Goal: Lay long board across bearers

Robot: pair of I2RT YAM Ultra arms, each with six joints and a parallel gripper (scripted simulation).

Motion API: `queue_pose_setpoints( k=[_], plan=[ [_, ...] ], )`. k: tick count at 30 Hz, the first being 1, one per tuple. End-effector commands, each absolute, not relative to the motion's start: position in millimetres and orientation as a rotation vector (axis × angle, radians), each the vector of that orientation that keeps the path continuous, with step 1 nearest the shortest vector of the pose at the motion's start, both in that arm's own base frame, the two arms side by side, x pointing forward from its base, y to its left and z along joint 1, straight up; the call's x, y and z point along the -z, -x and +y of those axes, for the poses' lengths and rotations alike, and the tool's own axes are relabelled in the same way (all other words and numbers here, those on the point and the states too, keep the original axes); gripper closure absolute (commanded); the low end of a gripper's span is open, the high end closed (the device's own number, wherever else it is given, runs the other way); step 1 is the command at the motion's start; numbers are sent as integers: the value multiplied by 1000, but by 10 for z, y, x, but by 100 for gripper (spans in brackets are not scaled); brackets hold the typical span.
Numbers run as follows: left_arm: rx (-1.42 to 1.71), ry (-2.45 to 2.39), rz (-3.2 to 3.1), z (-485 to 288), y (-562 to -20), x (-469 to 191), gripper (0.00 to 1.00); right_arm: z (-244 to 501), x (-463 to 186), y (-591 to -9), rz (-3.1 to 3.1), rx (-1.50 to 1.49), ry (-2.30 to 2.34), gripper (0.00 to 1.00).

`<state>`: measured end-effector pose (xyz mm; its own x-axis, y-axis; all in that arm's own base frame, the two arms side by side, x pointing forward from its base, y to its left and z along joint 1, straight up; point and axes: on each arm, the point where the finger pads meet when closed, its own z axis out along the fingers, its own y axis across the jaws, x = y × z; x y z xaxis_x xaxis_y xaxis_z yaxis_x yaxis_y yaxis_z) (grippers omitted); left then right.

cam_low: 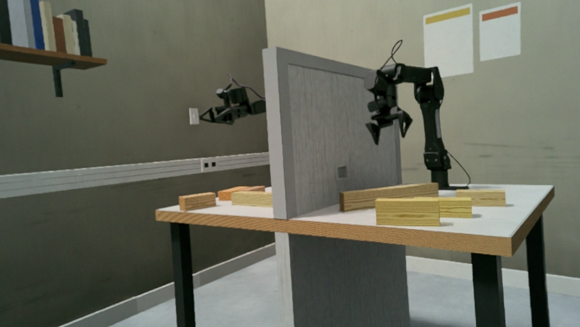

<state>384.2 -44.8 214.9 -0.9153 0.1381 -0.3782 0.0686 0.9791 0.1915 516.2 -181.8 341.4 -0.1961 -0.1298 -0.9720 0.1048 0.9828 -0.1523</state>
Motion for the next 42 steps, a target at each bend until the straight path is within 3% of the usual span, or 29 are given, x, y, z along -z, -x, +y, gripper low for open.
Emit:
queue_pose_setpoints(
  k=[1, 18, 19, 28, 42],
  plan=[
    [-241, -143, 2709, -447, -3851, -2205, 0, -1809, -3523, -5148, 1732, 217, 23, 0],
    [-244, -140, 2705, -440, -3844, -2230, 0, -1801, -3531, -5135, 1737, 214, 22, 0],
    [-244, -140, 2705, -440, -3844, -2230, 54, -1801, -3531, -5135, 1737, 214, 22, 0],
    [-244, -140, 2705, -440, -3844, -2230, 54, -1801, -3531, -5135, 1737, 214, 22, 0],
    [-189, -522, 2857, -442, -4017, -1787, 54, -978, -3874, -4698, 1679, 146, -17, 0]
  ],
)
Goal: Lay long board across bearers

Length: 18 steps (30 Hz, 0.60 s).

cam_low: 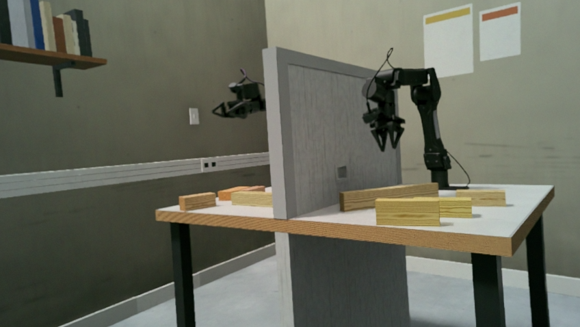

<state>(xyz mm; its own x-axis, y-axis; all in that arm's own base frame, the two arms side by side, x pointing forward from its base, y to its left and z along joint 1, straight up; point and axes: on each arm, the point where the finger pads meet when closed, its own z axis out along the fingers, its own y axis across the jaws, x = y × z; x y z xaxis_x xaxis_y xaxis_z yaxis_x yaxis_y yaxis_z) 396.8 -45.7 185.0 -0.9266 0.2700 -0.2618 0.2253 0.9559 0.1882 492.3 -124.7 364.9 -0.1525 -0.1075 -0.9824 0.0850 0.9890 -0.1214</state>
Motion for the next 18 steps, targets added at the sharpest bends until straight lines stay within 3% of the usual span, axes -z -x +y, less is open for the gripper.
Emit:
queue_pose_setpoints(
  k=[1, 18],
  plan=[
    [-174, -576, 2875, -439, -4026, -1731, 54, -891, -3889, -4627, 1675, 138, -27, 0],
    [17, -987, 2961, -378, -4226, -1102, 54, -17, -4066, -3765, 1580, 3, -32, 0]
  ],
)
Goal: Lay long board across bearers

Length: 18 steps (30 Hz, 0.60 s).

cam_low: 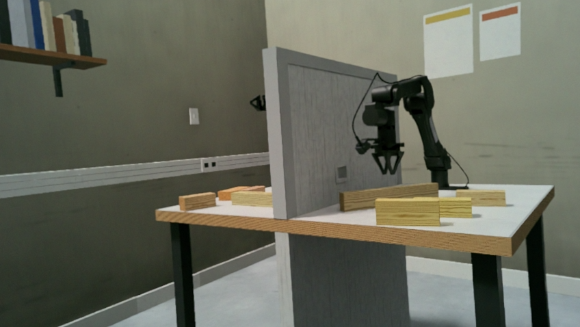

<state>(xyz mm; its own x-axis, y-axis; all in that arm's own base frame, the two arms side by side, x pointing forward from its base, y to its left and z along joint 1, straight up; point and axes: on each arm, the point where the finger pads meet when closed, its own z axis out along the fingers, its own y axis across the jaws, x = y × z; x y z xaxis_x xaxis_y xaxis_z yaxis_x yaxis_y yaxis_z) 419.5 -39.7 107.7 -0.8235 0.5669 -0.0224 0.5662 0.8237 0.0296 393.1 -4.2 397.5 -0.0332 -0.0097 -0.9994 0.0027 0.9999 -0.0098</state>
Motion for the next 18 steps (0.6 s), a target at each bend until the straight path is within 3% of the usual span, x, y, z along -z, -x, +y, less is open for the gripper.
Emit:
queue_pose_setpoints(
  k=[1, 18],
  plan=[
    [19, -988, 2964, -372, -4231, -1086, 54, 1, -4065, -3746, 1578, -1, -29, 0],
    [1, -967, 2949, -428, -4216, -889, 54, -44, -4290, -3691, 1528, 17, -16, 0]
  ],
)
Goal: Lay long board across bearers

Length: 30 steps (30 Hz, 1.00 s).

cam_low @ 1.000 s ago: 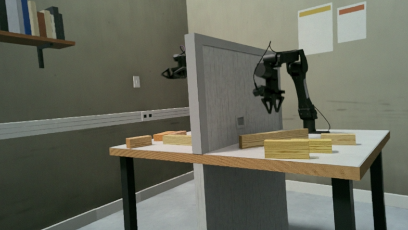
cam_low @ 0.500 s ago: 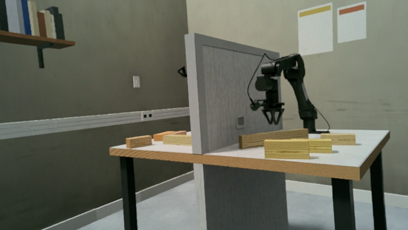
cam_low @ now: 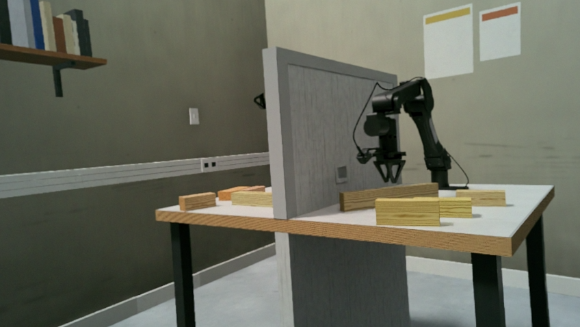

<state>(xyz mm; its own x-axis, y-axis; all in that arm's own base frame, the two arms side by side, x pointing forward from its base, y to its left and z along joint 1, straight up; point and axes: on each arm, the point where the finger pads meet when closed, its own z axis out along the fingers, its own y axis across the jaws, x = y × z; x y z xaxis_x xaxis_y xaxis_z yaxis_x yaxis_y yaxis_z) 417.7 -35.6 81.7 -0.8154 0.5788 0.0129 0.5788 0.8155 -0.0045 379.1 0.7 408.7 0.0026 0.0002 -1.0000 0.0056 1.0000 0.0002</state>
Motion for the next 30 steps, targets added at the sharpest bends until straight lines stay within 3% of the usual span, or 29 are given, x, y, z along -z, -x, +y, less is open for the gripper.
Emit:
queue_pose_setpoints(
  k=[1, 18, 28, 29, 30],
  plan=[
    [0, 999, -3022, -444, -4216, -880, 54, -44, -4290, -3691, 1528, 17, -16, 0],
    [-19, 992, -2974, -448, -4185, -421, 54, -44, -4290, -3691, 1528, 17, -16, 0],
    [-9, 992, -3008, -432, -4207, -538, 54, -44, -4290, -3691, 1528, 17, -16, 0],
    [-5, 995, -3019, -433, -4234, -546, 100, -44, -4290, -3691, 1528, 17, -16, 0],
    [-6, 994, -3016, -432, -4225, -537, 100, -44, -4290, -3691, 1528, 17, -16, 0]
  ],
)
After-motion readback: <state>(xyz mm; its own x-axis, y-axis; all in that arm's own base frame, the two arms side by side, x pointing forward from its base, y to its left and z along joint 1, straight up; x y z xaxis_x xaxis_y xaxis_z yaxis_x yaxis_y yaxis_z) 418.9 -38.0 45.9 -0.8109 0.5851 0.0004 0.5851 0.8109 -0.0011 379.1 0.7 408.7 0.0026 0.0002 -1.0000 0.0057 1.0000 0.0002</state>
